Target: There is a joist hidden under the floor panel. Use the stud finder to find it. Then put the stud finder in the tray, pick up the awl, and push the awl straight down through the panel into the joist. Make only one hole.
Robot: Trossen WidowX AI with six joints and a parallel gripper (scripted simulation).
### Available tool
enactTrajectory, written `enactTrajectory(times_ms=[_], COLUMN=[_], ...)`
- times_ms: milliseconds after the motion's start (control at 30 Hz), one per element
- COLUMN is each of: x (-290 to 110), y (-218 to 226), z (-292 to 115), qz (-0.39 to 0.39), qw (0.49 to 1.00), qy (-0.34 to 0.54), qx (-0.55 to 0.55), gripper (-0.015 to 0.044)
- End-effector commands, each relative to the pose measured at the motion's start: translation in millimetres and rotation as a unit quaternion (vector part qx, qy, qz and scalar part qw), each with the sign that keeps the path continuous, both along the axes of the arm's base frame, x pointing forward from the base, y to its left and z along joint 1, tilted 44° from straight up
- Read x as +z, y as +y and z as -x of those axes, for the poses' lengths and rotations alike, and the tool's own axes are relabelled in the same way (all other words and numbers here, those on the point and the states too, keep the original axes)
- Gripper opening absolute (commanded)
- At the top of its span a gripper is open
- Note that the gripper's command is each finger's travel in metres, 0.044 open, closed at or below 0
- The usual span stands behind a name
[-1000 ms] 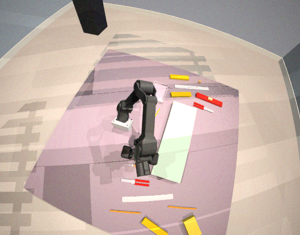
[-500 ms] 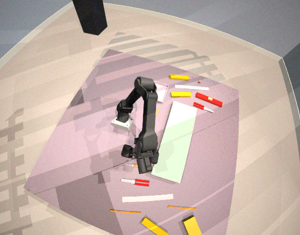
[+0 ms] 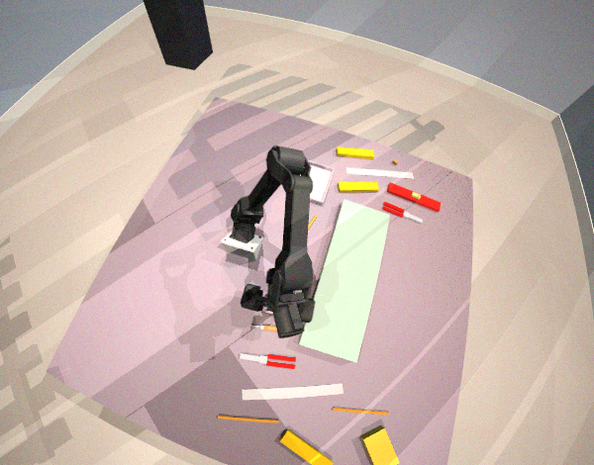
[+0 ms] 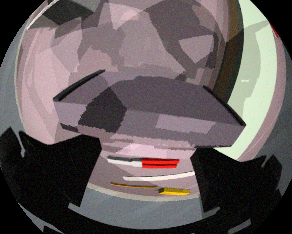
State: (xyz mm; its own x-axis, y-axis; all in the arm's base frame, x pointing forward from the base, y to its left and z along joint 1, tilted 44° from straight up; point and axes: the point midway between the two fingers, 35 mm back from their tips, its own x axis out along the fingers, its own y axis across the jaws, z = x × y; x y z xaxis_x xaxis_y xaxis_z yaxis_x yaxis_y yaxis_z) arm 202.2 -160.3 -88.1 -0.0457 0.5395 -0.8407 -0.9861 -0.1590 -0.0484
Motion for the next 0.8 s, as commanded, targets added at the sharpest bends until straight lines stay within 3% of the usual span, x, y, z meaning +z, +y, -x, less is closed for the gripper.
enactTrajectory(times_ms=[0, 767], x=[3.6, 4.6], y=[-3.8, -0.6], z=[-1.2, -0.8], qz=[0.015, 0.074], qw=[1.0, 0.997], qy=[-0.004, -0.012], qx=[-0.002, -0.005], gripper=[0.0, 0.0])
